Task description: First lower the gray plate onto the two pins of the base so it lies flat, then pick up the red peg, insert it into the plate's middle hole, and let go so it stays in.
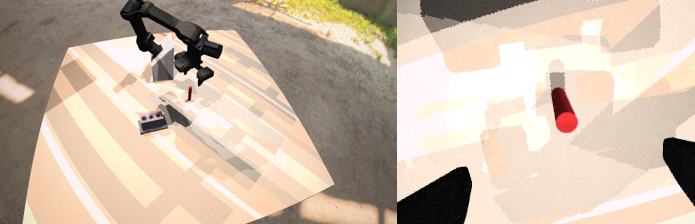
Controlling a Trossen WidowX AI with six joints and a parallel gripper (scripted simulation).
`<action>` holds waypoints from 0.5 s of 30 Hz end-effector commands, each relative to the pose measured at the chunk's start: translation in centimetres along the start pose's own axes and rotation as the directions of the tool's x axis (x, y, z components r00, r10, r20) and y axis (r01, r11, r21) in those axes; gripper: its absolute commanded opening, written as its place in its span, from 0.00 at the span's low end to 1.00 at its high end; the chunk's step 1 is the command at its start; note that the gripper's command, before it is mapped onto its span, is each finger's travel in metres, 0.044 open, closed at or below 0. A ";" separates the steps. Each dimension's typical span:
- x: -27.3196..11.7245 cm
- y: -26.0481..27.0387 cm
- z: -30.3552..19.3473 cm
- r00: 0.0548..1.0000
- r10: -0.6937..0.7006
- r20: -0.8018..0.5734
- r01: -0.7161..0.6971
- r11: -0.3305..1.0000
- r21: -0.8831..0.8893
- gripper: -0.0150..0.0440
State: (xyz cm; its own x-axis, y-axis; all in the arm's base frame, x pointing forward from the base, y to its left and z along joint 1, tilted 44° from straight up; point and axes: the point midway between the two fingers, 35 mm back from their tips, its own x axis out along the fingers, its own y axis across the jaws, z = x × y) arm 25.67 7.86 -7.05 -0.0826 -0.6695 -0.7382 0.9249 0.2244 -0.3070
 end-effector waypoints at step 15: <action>3.8 -0.3 0.1 1.000 -0.014 0.010 0.014 1.000 -0.006 1.00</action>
State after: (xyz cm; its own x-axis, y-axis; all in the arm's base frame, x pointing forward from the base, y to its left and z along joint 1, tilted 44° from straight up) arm 25.23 5.61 -9.32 -0.0904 -0.6736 -0.7335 0.9238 0.2184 -0.3144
